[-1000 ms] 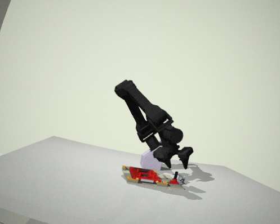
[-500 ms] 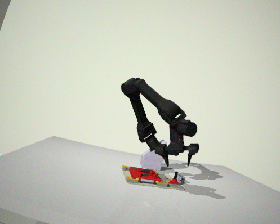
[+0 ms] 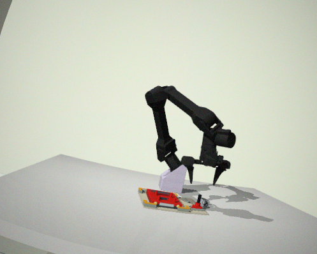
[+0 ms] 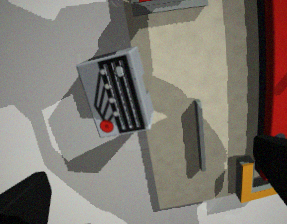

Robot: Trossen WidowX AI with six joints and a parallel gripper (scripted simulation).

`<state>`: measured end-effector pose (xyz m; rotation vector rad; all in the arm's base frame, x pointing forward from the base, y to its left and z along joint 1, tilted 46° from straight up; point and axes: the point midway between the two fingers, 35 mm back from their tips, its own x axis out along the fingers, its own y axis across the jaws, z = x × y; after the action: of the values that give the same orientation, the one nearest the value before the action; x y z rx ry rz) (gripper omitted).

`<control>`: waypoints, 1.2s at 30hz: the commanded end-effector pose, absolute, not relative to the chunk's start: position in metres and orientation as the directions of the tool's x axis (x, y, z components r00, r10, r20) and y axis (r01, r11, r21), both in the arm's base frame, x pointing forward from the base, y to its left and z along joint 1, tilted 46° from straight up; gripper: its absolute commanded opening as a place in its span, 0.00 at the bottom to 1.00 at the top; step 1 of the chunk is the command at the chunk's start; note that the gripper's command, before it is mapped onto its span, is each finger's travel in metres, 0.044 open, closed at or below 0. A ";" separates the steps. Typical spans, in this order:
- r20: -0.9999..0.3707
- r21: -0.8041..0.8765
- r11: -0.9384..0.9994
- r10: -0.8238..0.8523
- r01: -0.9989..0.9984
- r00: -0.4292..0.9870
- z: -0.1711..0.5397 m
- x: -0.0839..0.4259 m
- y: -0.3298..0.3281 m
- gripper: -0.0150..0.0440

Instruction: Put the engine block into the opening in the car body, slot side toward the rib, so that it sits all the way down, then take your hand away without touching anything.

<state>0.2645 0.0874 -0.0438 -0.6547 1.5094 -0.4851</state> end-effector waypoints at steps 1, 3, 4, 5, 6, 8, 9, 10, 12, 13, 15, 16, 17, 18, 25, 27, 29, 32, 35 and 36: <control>-0.707 -0.700 0.680 -0.703 -0.218 0.078 -0.040 0.266 0.095 1.00; -0.705 -0.701 0.677 -0.704 -0.223 0.081 -0.040 0.266 0.095 1.00; -0.705 -0.701 0.677 -0.704 -0.223 0.081 -0.040 0.266 0.095 1.00; -0.705 -0.701 0.677 -0.704 -0.223 0.081 -0.040 0.266 0.095 1.00; -0.705 -0.701 0.677 -0.704 -0.223 0.081 -0.040 0.266 0.095 1.00; -0.705 -0.701 0.677 -0.704 -0.223 0.081 -0.040 0.266 0.095 1.00; -0.705 -0.701 0.677 -0.704 -0.223 0.081 -0.041 0.267 0.096 1.00; -0.706 -0.701 0.677 -0.704 -0.223 0.081 -0.043 0.269 0.099 1.00; -0.706 -0.701 0.678 -0.704 -0.222 0.081 -0.050 0.274 0.106 1.00; -0.706 -0.701 0.678 -0.704 -0.222 0.081 -0.051 0.274 0.107 1.00; -0.706 -0.701 0.678 -0.704 -0.222 0.081 -0.053 0.275 0.105 1.00; -0.706 -0.701 0.678 -0.704 -0.222 0.081 -0.058 0.276 0.100 1.00; -0.706 -0.701 0.677 -0.704 -0.222 0.081 -0.066 0.277 0.092 1.00; -0.705 -0.702 0.677 -0.704 -0.222 0.081 -0.072 0.277 0.086 1.00; -0.705 -0.702 0.677 -0.705 -0.222 0.081 -0.081 0.277 0.077 1.00; -0.705 -0.702 0.677 -0.705 -0.222 0.081 -0.084 0.277 0.074 1.00; -0.705 -0.702 0.677 -0.705 -0.222 0.081 -0.084 0.277 0.074 1.00; -0.705 -0.702 0.677 -0.705 -0.222 0.081 -0.086 0.278 0.072 1.00; -0.705 -0.702 0.677 -0.705 -0.222 0.081 -0.090 0.278 0.068 1.00; -0.705 -0.702 0.677 -0.705 -0.222 0.081 -0.091 0.279 0.067 1.00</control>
<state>0.2784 0.0727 -0.0865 -0.8053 1.4813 -0.4256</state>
